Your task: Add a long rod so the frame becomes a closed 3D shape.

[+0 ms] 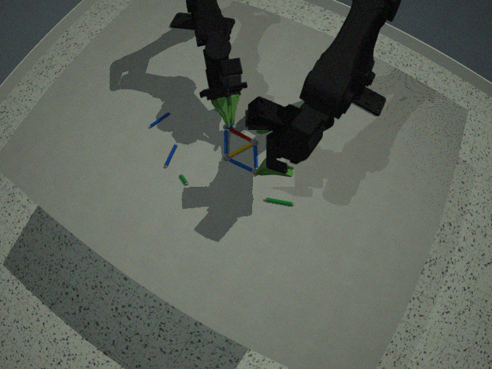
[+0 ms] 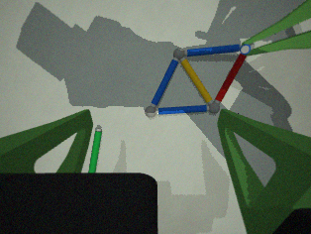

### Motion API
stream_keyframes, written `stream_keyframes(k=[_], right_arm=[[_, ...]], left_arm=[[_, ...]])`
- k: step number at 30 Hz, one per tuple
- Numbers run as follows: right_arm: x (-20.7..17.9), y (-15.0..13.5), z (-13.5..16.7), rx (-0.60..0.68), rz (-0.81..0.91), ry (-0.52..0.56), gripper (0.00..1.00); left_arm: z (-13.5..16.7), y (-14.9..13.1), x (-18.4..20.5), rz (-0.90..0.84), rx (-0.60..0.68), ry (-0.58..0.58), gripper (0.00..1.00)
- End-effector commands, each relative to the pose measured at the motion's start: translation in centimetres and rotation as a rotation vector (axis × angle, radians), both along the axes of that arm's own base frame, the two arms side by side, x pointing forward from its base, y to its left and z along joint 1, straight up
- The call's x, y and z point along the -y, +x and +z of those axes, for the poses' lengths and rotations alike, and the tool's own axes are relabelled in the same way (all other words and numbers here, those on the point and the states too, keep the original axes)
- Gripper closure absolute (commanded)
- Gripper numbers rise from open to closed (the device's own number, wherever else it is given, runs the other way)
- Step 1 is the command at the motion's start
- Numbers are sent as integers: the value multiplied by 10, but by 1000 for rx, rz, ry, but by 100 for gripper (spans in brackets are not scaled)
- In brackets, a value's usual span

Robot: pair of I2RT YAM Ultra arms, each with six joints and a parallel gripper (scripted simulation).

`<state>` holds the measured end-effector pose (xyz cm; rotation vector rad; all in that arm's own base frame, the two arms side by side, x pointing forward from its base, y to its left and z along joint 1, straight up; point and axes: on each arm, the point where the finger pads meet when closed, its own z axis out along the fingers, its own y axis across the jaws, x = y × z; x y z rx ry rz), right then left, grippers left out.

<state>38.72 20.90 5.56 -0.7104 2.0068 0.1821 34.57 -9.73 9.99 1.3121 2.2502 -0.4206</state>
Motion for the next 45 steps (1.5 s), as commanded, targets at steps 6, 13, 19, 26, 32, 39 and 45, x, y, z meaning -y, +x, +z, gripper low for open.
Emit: stream_keyframes(k=[6,13,19,26,32,39,45], right_arm=[[3,1,-1,4,-6,3,100],[3,1,-1,4,-6,3,100],[3,1,-1,4,-6,3,100],[3,1,-1,4,-6,3,100],[3,1,-1,4,-6,3,100],[3,1,-1,4,-6,3,100],[3,1,-1,4,-6,3,100]], left_arm=[[10,3,4,55,-24,-36,34],[-2,2,2,317,-249,-69,58],[-11,6,1,556,-433,-88,58],[-18,6,0,762,-577,-95,58],[-28,8,-1,1052,-757,-89,58],[-38,9,-2,1354,-915,-70,58],[-44,9,-4,1570,-1008,-49,58]])
